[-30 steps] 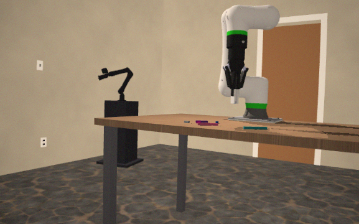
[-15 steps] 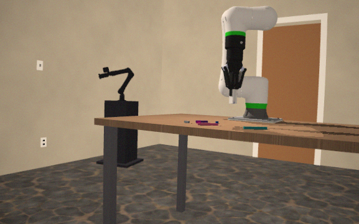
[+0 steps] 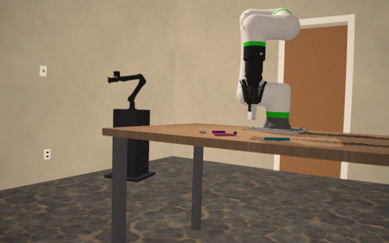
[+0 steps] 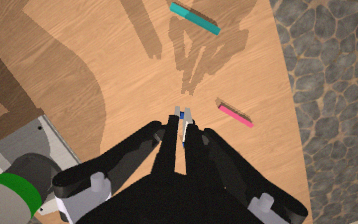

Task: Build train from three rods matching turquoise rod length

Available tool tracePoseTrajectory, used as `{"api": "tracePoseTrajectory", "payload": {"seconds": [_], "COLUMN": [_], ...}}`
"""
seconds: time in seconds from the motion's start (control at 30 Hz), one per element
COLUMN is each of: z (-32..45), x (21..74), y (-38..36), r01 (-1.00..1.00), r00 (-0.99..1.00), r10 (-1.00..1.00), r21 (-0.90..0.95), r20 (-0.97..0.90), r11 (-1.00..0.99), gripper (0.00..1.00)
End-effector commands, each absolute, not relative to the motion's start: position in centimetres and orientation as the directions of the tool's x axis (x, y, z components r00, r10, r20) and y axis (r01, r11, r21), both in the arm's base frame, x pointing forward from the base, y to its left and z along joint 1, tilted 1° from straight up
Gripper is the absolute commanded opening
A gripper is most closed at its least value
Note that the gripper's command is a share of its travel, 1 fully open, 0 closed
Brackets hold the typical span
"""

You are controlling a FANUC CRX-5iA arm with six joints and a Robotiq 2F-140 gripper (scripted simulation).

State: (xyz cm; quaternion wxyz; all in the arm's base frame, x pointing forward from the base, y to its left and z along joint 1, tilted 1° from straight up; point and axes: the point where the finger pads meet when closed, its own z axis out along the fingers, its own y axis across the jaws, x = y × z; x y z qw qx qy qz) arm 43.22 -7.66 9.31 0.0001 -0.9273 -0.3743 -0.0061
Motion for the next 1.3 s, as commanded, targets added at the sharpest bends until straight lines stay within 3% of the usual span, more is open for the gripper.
{"api": "tracePoseTrajectory", "payload": {"seconds": [0.0,1.27], "z": [7.6,3.7], "x": [43.3,43.4], "y": [-7.7,-7.8], "r01": [0.694,0.694], "r00": [0.720,0.720], "r10": [0.694,0.694], "r21": [0.005,0.005], "r20": [0.012,0.012], "r11": [-0.720,-0.720], "gripper": [0.03,0.03]}}
